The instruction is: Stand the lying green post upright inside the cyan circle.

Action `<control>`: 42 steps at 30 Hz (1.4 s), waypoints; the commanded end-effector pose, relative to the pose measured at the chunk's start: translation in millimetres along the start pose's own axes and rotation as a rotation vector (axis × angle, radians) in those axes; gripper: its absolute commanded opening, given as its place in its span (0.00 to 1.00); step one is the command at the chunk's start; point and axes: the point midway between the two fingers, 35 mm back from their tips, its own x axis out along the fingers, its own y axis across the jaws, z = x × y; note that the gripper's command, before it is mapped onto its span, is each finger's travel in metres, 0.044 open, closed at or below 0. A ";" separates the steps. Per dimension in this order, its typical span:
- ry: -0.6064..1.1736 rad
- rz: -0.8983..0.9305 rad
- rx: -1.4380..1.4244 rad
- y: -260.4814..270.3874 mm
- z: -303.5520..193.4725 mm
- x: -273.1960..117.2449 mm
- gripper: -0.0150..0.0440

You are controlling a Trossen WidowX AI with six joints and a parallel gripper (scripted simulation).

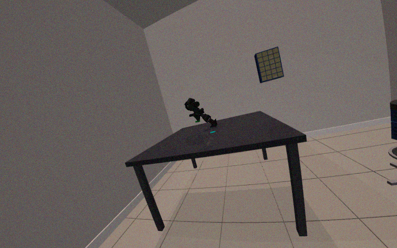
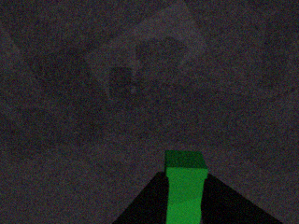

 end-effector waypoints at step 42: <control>0.009 0.018 -0.125 -15.5 136.1 -12.7 0.29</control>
